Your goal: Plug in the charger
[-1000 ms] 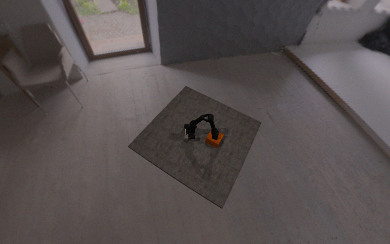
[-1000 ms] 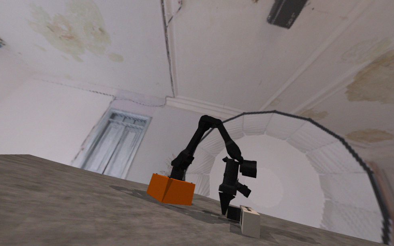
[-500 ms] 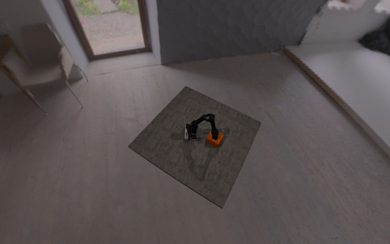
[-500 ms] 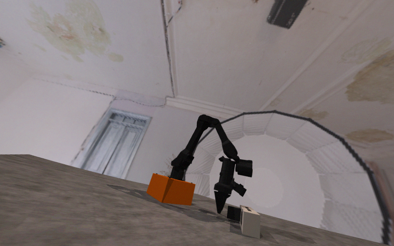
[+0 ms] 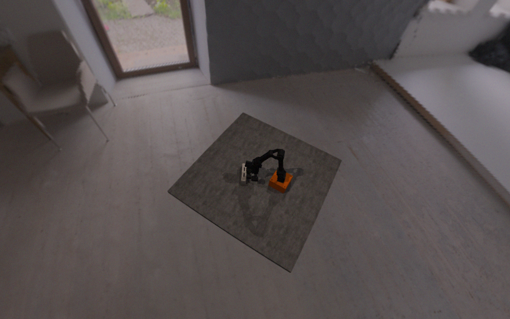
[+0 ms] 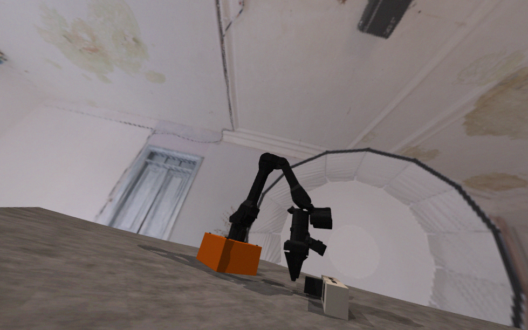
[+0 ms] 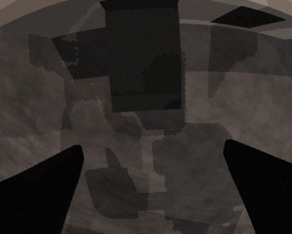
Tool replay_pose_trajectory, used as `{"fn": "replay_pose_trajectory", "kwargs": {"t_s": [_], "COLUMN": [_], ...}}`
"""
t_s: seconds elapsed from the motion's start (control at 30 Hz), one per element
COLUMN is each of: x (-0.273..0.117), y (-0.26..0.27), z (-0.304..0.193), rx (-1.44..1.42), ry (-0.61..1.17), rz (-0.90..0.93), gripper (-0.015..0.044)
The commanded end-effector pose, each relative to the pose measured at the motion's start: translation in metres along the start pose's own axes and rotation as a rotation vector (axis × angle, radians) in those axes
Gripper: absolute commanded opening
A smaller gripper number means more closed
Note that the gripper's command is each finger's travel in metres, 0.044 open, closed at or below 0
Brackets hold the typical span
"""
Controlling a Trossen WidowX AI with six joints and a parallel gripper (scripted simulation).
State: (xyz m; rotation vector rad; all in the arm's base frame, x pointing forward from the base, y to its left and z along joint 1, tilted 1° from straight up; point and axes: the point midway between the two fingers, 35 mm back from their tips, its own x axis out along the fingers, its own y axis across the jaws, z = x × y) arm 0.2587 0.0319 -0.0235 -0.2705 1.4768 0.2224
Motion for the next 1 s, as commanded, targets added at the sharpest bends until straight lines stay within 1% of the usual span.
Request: {"fn": "replay_pose_trajectory", "kwargs": {"t_s": [0.0,0.17,0.23,0.97], "x": [-0.022,-0.054,-0.062,-0.063], "y": [0.001,0.001,0.002,0.002], "z": [0.005,0.012,0.013,0.013], "rx": [0.044,0.095,0.107,0.108], "ry": [-0.165,-0.415,-0.48,-0.489], "rz": [-0.005,-0.01,-0.01,-0.01], "gripper": [0.044,0.044,0.044,0.044]}}
